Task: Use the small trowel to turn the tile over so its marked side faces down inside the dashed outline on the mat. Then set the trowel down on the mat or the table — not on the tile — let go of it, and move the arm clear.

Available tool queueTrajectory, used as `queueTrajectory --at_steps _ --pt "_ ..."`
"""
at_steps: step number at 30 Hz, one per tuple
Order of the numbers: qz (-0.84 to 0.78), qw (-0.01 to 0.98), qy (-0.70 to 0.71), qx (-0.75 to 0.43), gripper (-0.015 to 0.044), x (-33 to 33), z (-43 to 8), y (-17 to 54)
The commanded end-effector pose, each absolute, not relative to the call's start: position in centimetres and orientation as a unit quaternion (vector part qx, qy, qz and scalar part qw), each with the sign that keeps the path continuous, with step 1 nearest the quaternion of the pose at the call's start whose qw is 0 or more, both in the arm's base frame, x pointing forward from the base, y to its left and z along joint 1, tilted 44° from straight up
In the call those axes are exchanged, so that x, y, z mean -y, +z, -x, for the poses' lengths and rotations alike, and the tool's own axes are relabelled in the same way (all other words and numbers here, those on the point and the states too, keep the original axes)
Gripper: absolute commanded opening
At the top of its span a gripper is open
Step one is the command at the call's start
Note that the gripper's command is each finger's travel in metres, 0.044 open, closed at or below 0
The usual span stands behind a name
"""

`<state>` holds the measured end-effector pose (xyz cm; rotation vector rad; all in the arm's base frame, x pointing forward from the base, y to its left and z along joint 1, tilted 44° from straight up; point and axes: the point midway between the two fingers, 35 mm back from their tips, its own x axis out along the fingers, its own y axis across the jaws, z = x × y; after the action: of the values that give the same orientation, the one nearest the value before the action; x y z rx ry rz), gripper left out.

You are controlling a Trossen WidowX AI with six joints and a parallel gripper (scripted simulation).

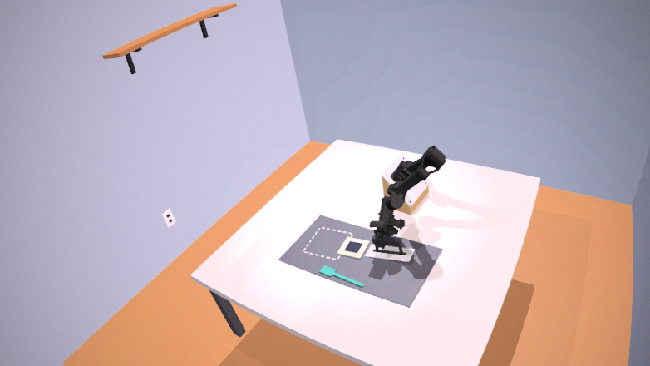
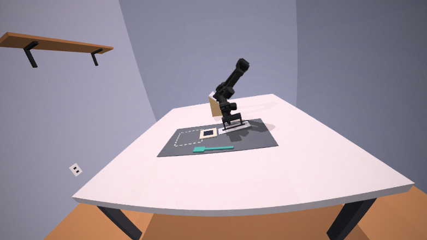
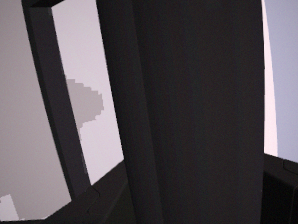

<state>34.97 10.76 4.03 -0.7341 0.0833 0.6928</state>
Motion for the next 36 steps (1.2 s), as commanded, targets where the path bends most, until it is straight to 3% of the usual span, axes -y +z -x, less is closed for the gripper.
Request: queueTrajectory --at_steps 1,36 --pt "0.35 0.877 0.327 -0.04 0.0 -10.7 -35.1 3.9" --pt "0.354 0.876 0.326 -0.041 0.0 -6.9 -35.9 0.5"
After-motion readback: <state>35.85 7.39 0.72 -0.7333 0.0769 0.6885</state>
